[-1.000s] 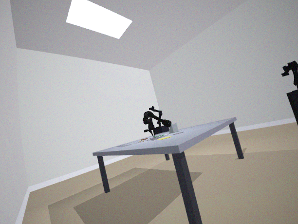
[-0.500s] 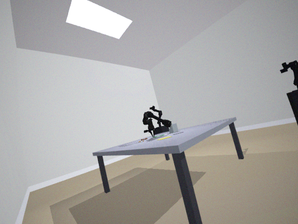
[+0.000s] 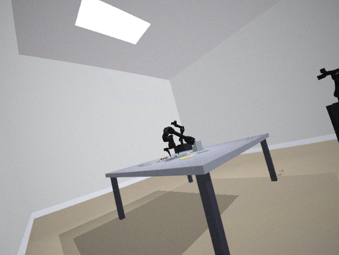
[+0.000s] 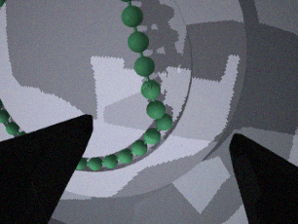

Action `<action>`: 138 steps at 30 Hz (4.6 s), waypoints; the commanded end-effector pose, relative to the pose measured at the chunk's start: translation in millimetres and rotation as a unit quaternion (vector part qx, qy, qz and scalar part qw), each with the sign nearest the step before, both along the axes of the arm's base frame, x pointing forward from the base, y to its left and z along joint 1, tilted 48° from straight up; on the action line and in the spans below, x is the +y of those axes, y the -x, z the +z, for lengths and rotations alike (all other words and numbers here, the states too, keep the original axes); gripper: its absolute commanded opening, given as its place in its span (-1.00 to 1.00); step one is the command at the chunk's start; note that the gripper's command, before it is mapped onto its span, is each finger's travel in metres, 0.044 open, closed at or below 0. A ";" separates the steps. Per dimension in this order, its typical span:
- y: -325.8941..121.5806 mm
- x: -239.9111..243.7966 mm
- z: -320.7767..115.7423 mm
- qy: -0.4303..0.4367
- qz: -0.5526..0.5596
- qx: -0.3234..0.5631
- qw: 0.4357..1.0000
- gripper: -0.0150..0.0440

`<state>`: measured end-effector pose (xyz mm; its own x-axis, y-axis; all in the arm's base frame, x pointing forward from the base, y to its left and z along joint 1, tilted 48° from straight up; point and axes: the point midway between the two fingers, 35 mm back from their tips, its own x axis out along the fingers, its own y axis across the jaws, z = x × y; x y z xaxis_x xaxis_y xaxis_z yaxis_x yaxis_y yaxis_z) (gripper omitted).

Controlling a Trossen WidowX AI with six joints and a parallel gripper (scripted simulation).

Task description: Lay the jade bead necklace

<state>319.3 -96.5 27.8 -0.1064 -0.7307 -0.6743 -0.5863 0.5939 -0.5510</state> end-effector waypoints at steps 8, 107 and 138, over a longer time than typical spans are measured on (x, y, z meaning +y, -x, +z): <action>-0.6 3.5 3.5 0.001 0.002 -0.002 1.000 1.00; -40.2 40.6 -44.9 -0.015 0.099 0.102 0.990 -0.49; -48.4 35.1 -45.5 -0.016 0.098 0.100 0.990 0.67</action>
